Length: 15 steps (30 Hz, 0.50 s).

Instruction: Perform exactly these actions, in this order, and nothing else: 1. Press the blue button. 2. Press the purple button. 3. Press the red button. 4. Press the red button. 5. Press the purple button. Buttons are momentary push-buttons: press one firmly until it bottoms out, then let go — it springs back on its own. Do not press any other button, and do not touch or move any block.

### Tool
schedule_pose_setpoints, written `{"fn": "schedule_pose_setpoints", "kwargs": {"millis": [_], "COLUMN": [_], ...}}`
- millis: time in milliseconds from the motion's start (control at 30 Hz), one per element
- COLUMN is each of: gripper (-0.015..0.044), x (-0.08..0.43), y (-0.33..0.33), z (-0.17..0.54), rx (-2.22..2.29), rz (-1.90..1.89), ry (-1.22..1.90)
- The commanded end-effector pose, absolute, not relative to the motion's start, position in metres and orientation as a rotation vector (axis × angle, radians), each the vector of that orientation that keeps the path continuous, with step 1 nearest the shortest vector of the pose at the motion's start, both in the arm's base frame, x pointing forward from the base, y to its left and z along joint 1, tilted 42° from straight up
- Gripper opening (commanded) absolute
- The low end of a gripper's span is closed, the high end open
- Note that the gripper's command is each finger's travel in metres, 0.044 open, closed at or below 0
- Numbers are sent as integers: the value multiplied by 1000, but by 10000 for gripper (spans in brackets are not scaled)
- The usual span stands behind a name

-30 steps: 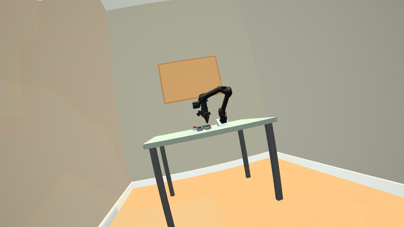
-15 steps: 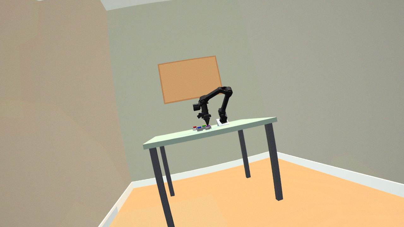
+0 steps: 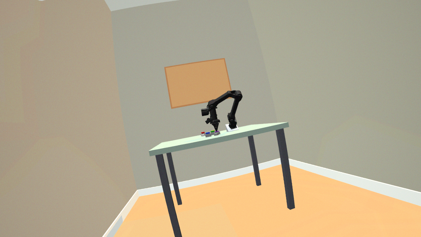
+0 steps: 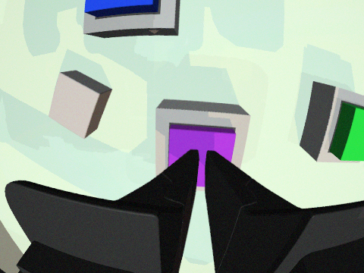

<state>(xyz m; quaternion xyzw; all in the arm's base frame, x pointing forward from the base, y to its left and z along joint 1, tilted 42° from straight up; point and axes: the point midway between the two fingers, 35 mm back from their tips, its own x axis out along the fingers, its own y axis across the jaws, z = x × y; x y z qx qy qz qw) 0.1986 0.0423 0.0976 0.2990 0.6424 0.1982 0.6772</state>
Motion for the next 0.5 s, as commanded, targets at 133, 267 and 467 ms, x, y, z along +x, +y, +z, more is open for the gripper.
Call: {"fn": "schedule_pose_setpoints", "kwargs": {"millis": [133,267,467], "gripper": [20,20,20], "x": [197,194,192], "y": [32,22,-4], "z": [109,122,150], "rx": [675,681,689], "rz": [444,445,401], "ry": [1447,1449,1430]}}
